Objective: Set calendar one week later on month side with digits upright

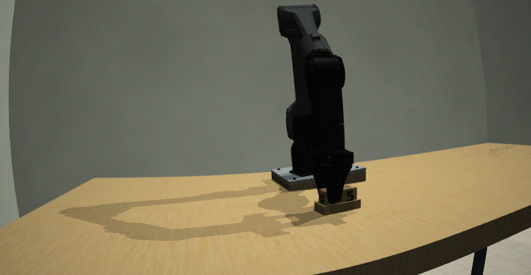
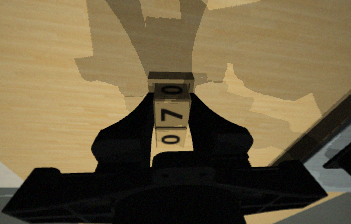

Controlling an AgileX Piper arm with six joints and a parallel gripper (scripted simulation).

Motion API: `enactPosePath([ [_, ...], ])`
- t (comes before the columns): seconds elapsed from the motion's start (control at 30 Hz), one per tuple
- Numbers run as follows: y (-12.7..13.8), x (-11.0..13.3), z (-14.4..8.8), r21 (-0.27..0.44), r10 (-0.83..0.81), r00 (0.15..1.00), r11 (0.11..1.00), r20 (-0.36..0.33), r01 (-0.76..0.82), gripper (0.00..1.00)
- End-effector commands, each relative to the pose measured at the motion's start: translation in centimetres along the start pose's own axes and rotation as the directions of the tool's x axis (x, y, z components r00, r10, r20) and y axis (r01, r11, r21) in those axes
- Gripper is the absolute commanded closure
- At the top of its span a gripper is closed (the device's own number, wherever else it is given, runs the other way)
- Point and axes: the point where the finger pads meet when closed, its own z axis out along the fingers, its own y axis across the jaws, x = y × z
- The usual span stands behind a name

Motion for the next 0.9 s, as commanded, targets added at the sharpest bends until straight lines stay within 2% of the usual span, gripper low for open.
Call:
enactPosePath([
  [0.0,-0.07,-0.02,0.07,0.002,0.001,1.000,1.000,0.000,-0.001,0.62],
  [0.27,-0.07,-0.02,0.07,0.002,0.001,1.000,1.000,0.000,-0.001,0.62],
  [0.3,-0.07,-0.02,0.07,0.002,0.001,1.000,1.000,0.000,-0.001,0.57],
  [0.37,-0.07,-0.02,0.07,0.002,0.001,1.000,1.000,0.000,-0.001,0.57],
  [0.4,-0.07,-0.02,0.07,0.002,0.001,1.000,1.000,0.000,-0.001,0.52],
  [0.47,-0.07,-0.02,0.07,0.002,0.001,1.000,1.000,0.000,-0.001,0.52],
  [0.5,-0.07,-0.02,0.07,0.002,0.001,1.000,1.000,0.000,-0.001,0.47],
  [0.57,-0.07,-0.02,0.07,0.002,0.001,1.000,1.000,0.000,-0.001,0.47],
  [0.6,-0.07,-0.02,0.07,0.002,0.001,1.000,1.000,0.000,-0.001,0.42],
  [0.67,-0.07,-0.02,0.07,0.002,0.001,1.000,1.000,0.000,-0.001,0.42],
  [0.7,-0.07,-0.02,0.07,0.002,0.001,1.000,1.000,0.000,-0.001,0.36],
  [0.87,-0.07,-0.02,0.07,0.002,0.001,1.000,1.000,0.000,-0.001,0.36],
])
